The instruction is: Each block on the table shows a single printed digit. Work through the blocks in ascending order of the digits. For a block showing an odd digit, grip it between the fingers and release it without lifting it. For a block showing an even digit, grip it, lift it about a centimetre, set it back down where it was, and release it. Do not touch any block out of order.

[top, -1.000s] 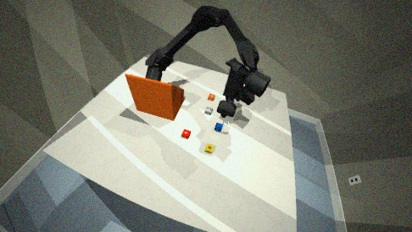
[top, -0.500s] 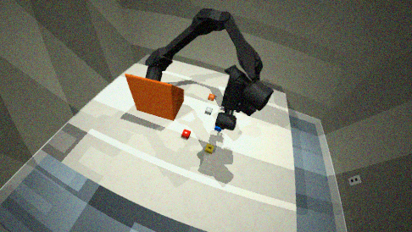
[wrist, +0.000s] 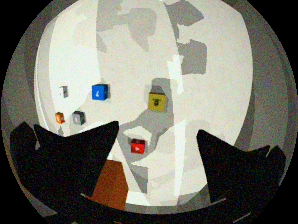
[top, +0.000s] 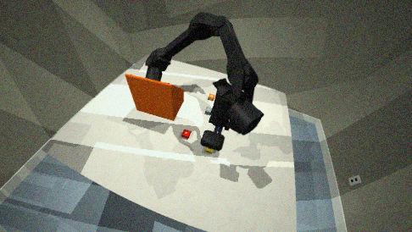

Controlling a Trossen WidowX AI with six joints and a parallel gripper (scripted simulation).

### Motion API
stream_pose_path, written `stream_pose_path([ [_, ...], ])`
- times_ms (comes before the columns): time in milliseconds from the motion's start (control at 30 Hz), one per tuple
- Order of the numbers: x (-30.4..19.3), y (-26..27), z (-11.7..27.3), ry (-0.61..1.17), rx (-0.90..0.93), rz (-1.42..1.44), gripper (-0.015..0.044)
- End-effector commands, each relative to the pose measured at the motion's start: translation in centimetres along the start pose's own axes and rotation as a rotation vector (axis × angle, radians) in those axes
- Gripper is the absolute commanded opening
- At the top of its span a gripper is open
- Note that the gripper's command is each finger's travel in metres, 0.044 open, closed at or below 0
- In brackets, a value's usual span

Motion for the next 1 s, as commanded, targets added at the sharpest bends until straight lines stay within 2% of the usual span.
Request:
stream_pose_path([
  [0, -0.1, -0.1, 0.0, 0.003, -0.002, 0.003, 0.0400],
  [433, 0.6, 1.0, 0.2, 0.003, -0.006, 0.002, 0.0400],
  [700, 5.3, 14.5, 0.7, 0.000, -0.022, -0.003, 0.0400],
  [900, 5.2, 25.6, 0.1, 0.002, 0.007, 0.001, 0.0400],
  [967, 5.0, 26.8, 0.0, 0.003, 0.013, 0.002, 0.0400],
])
Point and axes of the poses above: the point midway between the two fingers, 35 mm back from their tips, its own z axis back along the fingers, its own y axis across the jaws, x = y × z, the point moved 7 cm from there along z, back along the fingers, and after that the axes turned 8 degrees about z, right-handed, at the moved point
